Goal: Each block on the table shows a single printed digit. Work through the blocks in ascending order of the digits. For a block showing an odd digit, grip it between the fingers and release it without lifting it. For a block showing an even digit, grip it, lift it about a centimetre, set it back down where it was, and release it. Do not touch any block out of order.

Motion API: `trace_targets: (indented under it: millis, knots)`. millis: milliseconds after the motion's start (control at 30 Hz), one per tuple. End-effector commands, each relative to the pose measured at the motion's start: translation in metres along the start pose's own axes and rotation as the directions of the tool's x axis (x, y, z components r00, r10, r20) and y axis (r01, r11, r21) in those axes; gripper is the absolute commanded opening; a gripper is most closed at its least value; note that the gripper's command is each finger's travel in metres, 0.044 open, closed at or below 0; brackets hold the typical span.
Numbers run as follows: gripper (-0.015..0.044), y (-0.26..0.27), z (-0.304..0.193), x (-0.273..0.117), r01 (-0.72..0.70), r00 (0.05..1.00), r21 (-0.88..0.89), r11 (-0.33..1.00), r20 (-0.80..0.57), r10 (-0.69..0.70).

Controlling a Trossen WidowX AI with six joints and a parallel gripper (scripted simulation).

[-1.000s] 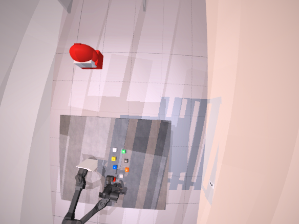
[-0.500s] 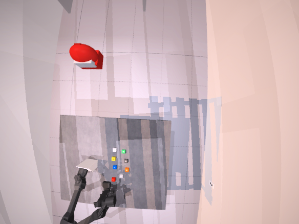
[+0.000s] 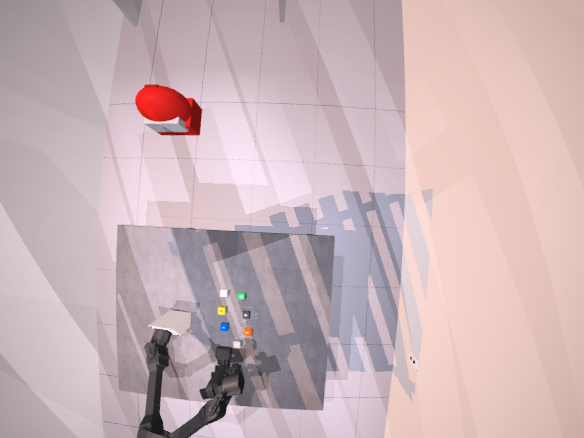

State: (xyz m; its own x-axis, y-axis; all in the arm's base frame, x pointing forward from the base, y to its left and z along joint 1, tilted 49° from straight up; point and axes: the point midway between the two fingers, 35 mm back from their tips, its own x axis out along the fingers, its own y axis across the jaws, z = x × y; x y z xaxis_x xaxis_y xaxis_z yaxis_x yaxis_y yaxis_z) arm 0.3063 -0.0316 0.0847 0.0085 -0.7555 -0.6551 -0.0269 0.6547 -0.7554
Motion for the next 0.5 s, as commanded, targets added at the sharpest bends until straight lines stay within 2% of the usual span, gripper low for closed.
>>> trace_targets:
  millis: [0, 100, 233, 300, 400, 467]
  knots:
    - [0.012, 0.037, 0.03, 0.003, -0.003, 1.0, 0.002, 1.0, -0.002, 0.003]
    - [0.012, 0.063, 0.046, 0.006, -0.002, 1.0, 0.003, 1.0, -0.002, 0.002]
    - [0.012, 0.065, 0.047, 0.006, -0.002, 1.0, 0.003, 1.0, -0.002, 0.002]
    - [0.0172, 0.066, 0.049, 0.02, -0.003, 1.0, 0.003, 1.0, -0.001, 0.003]
    - [0.0251, 0.065, 0.048, 0.074, -0.001, 1.0, 0.004, 1.0, -0.001, 0.001]
    - [0.0304, 0.064, 0.047, 0.087, 0.002, 1.0, 0.003, 1.0, -0.002, -0.002]
